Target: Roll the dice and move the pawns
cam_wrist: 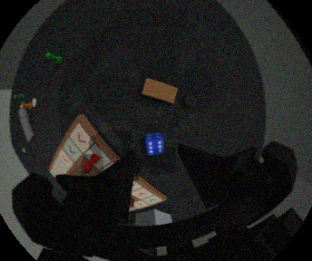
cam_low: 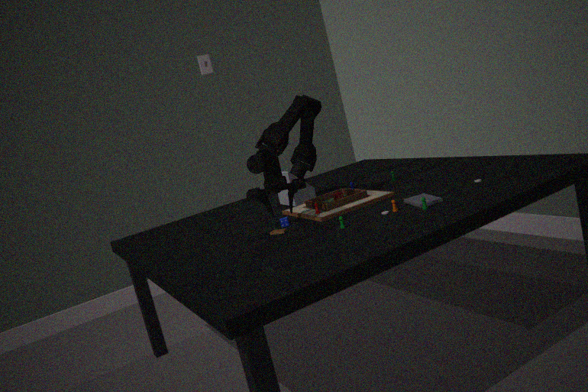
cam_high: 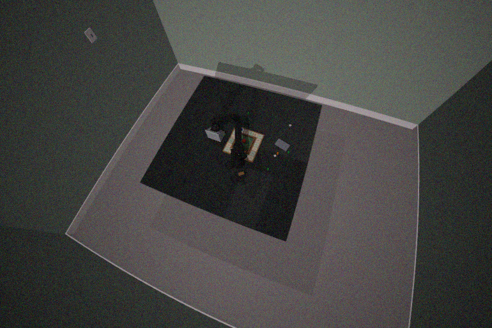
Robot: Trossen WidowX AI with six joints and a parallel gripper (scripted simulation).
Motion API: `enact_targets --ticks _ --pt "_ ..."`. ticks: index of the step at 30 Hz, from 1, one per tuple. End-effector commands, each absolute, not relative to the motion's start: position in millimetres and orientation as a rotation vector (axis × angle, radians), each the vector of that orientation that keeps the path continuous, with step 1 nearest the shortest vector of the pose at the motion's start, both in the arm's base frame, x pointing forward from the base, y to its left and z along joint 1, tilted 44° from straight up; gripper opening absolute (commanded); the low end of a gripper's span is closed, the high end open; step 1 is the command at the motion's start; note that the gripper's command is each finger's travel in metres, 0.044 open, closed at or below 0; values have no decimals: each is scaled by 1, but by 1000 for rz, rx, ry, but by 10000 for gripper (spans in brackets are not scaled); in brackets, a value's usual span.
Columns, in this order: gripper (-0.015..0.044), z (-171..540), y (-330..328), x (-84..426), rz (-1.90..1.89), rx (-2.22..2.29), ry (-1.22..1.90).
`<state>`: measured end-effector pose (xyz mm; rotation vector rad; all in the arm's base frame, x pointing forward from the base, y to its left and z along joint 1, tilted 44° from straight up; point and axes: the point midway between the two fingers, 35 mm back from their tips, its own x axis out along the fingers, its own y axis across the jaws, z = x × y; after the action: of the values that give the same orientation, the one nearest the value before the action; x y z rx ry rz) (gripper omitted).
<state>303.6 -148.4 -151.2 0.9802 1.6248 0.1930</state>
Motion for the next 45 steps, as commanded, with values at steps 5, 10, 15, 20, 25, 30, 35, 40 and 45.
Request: enact_targets --ticks 5,10,15,20,25,30,35,40,45 --pt "275 -163 -136 303 197 990 1630" --pt "275 -168 -130 303 199 991 1630" --pt "222 -170 -129 303 199 991 1629" --pt "91 -170 -129 303 199 991 1629" --pt "58 -170 -129 303 199 991 1629" --pt "0 -160 -141 305 197 990 1629" --pt "0 -136 -166 305 194 988 1630" --pt "0 -111 -189 302 193 988 1630" --pt "0 -85 -211 297 194 988 1631"
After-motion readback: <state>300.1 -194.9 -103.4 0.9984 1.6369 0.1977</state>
